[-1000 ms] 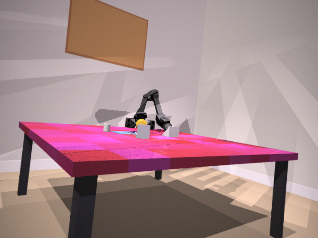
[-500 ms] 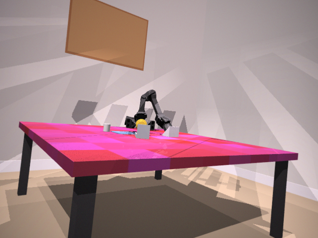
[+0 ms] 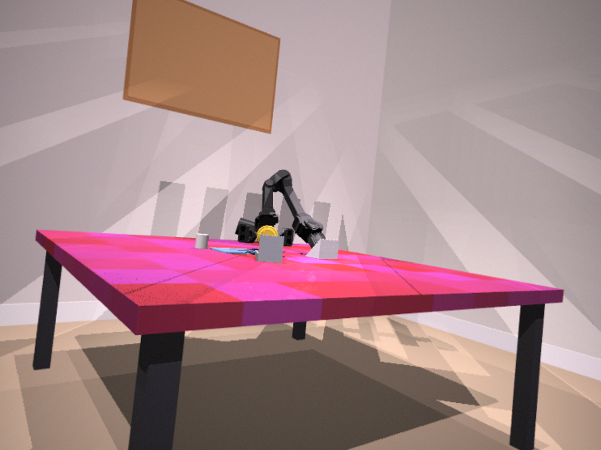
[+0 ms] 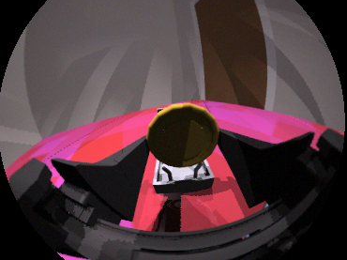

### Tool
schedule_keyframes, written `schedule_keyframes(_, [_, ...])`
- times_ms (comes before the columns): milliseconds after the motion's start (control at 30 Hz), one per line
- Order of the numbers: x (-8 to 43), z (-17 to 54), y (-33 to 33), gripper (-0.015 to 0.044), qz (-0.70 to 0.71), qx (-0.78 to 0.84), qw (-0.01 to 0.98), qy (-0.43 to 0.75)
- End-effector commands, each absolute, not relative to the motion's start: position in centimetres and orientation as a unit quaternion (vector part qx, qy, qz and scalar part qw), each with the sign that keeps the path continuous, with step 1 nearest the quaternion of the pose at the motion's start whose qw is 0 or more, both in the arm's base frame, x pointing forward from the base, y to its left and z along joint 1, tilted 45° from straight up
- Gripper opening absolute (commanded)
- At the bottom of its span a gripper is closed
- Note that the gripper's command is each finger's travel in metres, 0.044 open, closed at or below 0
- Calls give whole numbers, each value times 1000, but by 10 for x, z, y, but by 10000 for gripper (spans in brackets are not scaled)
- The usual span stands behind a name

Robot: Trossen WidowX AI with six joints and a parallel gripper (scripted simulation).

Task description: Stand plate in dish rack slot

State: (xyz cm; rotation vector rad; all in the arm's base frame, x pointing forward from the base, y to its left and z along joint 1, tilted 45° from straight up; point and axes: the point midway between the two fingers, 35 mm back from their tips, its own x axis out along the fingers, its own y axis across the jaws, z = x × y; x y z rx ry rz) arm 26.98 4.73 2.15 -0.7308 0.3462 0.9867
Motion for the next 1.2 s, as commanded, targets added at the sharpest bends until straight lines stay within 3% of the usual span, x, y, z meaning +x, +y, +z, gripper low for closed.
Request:
schedule_keyframes(0, [272,16,53,0,462,-340,803,163])
schedule_keyframes(933, [275,-2,47,0,462,-340,802,166])
schedule_keyframes(1167, [276,-1,47,184,462,-341,802,164])
